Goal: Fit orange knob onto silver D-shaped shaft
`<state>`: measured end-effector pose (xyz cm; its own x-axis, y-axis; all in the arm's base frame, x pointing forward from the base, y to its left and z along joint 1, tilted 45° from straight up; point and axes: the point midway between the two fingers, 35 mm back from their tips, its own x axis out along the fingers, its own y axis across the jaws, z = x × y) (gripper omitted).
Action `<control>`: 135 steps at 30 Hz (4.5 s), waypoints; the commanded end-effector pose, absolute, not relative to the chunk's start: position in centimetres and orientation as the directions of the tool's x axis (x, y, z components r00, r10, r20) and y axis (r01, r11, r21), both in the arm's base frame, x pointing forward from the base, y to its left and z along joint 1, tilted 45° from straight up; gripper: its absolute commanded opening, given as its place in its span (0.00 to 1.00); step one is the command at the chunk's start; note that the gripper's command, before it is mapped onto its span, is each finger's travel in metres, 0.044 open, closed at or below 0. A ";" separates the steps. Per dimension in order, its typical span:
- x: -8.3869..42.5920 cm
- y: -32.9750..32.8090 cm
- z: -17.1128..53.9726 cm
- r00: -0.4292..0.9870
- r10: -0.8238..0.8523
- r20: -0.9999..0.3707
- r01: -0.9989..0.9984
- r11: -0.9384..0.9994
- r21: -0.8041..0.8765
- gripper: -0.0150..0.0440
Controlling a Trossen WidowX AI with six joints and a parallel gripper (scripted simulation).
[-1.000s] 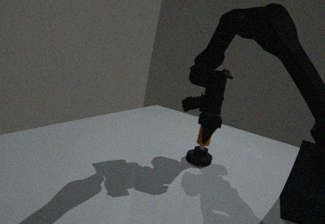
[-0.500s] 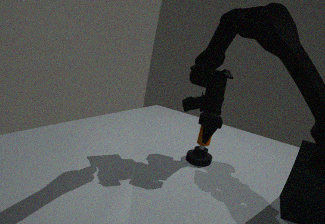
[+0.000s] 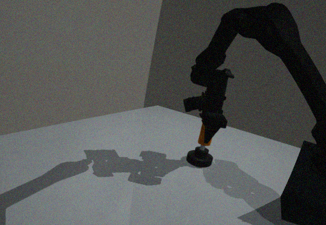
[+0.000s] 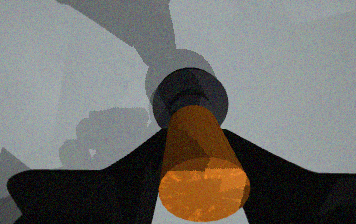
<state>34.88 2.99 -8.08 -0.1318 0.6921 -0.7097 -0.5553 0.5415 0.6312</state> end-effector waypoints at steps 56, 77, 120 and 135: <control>35.0 3.3 -8.4 -0.131 0.690 -0.712 -0.772 0.380 0.510 0.25; 35.1 3.0 -8.2 -0.131 0.690 -0.712 -0.884 0.243 0.398 0.25; 35.1 3.2 -8.3 -0.131 0.690 -0.712 -0.958 0.096 0.270 0.25; 35.1 3.0 -8.0 -0.131 0.690 -0.712 -0.982 0.006 0.186 0.25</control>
<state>35.09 3.10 -8.07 -0.1324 0.6900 -0.7116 -0.9720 0.0501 0.2294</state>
